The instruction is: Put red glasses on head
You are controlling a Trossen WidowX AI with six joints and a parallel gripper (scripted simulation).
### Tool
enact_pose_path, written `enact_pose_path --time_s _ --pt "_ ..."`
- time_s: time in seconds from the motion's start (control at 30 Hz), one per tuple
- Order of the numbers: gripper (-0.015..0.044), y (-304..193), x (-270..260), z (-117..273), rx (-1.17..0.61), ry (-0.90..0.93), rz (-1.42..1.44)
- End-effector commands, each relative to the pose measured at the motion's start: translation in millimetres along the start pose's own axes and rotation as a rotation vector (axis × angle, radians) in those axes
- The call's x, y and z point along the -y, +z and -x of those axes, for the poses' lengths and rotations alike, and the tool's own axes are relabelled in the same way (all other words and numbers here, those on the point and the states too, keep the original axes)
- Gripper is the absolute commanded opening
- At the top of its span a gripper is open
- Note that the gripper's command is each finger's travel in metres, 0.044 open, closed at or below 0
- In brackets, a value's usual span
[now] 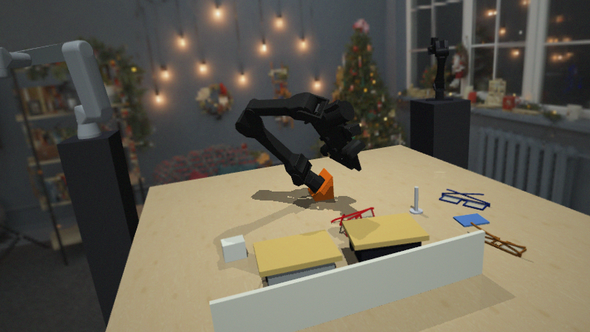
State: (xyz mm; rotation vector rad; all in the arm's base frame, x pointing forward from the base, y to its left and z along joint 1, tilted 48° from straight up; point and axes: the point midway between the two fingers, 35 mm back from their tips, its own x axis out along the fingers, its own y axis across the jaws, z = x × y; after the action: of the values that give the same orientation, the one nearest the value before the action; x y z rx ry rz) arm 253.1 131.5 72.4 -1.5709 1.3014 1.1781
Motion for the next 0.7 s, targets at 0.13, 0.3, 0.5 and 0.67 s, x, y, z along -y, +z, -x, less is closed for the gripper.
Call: enact_pose_path --time_s 0.13,0.3,0.5,0.67 --pt "0.02 -27.0 19.9 -76.6 -0.423 0.213 0.213" --pt "0.02 -31.9 21.5 -88.0 -0.487 0.247 0.261" --pt "0.02 -34.3 19.5 -86.3 -0.487 0.248 0.261" --pt "0.012 -34.3 19.5 -86.3 -0.487 0.248 0.261"
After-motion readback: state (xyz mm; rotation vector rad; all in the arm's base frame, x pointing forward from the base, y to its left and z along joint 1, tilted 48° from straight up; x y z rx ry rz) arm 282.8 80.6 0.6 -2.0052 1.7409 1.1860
